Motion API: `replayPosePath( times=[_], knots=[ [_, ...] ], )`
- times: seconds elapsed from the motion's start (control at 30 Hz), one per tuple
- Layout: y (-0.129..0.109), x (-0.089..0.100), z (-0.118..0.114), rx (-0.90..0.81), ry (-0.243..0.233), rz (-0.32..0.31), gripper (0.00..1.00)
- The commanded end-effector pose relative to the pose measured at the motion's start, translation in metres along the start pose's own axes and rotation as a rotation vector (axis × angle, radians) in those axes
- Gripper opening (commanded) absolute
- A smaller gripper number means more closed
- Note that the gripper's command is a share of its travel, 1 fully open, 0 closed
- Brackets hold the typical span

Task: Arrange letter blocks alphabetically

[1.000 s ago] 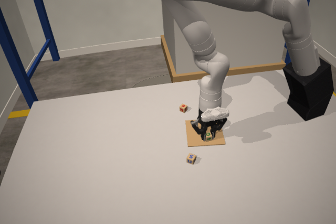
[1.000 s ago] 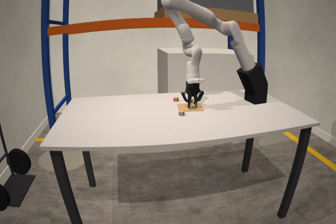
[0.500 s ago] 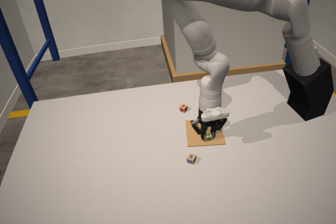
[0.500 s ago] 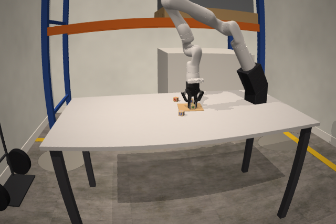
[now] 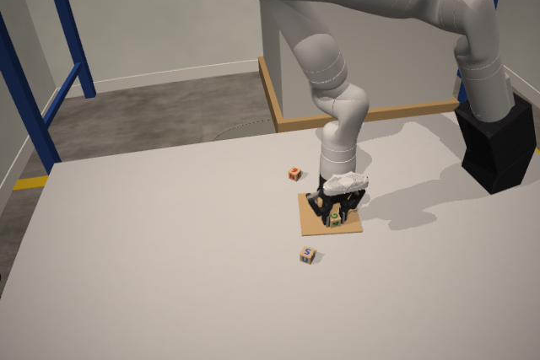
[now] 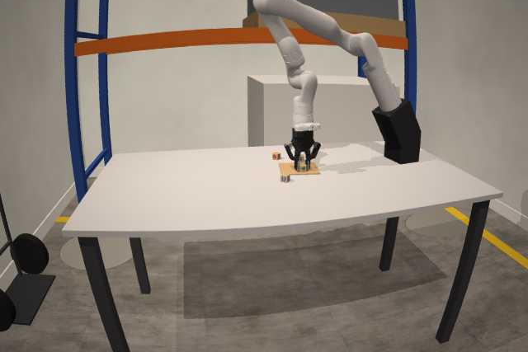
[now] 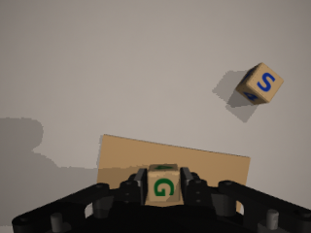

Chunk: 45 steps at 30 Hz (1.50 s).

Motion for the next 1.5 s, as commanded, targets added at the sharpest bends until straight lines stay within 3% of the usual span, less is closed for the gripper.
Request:
replayPosePath(
  times=[0.0,0.13,0.17,0.7,1.2,1.47],
  knots=[
    [0.000,0.000,0.000,0.000,0.001,0.000,0.37],
    [0.000,0.000,0.000,0.000,0.001,0.000,0.37],
    [0.000,0.000,0.000,0.000,0.001,0.000,0.41],
    [0.000,0.006,0.000,0.000,0.001,0.000,0.41],
    [0.000,0.077,0.000,0.000,0.001,0.000,0.41],
    [0.000,0.090,0.000,0.000,0.001,0.000,0.41]
  ],
)
Point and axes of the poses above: the point where the finger pads meet when closed, its own x axis back along the fingers, its own z axis across the jaws, y = z × x, the point moved 10 cm from there along x, back along the fingers, and after that the axes turned 7 degrees about x, right-handed, at the moved point
